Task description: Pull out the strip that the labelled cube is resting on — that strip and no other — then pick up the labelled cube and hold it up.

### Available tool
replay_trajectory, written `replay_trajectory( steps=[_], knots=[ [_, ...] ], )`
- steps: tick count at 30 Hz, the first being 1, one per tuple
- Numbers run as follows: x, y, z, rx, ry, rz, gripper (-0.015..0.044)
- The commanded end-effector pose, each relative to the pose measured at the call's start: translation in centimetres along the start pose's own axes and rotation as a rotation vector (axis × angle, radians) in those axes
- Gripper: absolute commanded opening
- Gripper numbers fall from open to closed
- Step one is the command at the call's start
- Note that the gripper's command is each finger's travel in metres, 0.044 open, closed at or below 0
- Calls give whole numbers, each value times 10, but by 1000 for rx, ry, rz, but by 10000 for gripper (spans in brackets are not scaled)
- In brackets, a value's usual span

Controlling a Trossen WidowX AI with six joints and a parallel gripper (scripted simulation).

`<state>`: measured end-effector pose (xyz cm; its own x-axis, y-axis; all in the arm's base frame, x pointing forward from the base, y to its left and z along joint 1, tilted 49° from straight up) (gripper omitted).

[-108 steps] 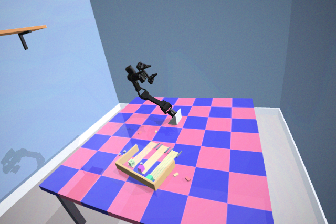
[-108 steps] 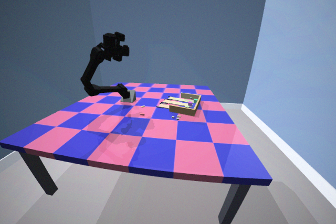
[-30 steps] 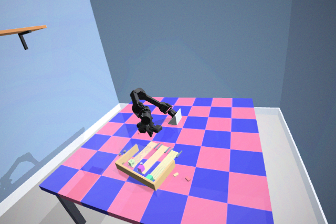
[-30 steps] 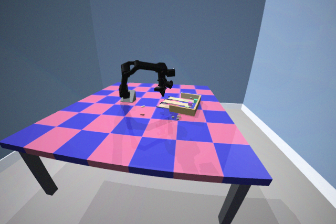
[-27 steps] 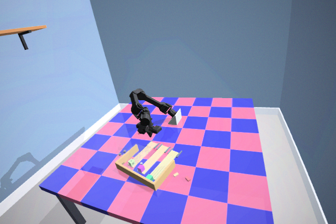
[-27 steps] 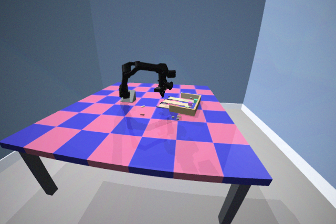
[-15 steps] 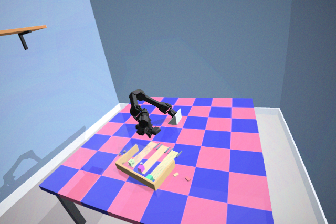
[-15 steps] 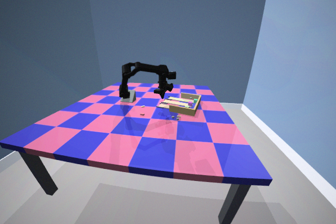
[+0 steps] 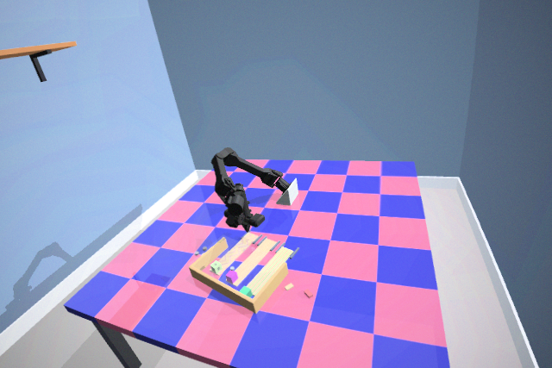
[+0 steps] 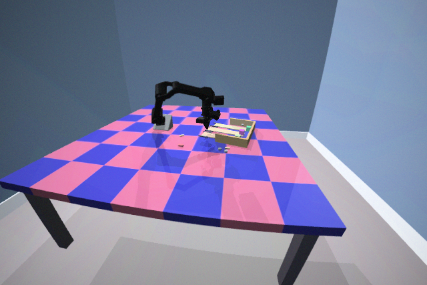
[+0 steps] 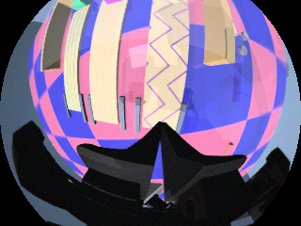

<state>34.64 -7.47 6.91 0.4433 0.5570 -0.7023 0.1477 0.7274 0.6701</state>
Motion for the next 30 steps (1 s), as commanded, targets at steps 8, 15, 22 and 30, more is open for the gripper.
replay_trajectory(
  steps=[8, 15, 22, 30],
  knots=[
    [0, -20, -1, 0, 7, -6, 0],
    [0, -31, -2, 0, 7, -8, 0],
    [-1, -37, -2, 0, 7, -9, 0],
    [-1, -37, -2, 0, 7, -9, 0]
  ],
)
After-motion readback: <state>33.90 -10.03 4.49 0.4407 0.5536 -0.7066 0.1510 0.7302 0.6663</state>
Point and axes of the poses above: the point midway between the two fingers, 35 mm back from their tips, its own y axis back along the fingers, its own x axis across the jaws, z = x × y, the point moved 2 cm from there along y, back along the fingers, and after that the axes turned 6 degrees about -y, right-handed, at the moved point
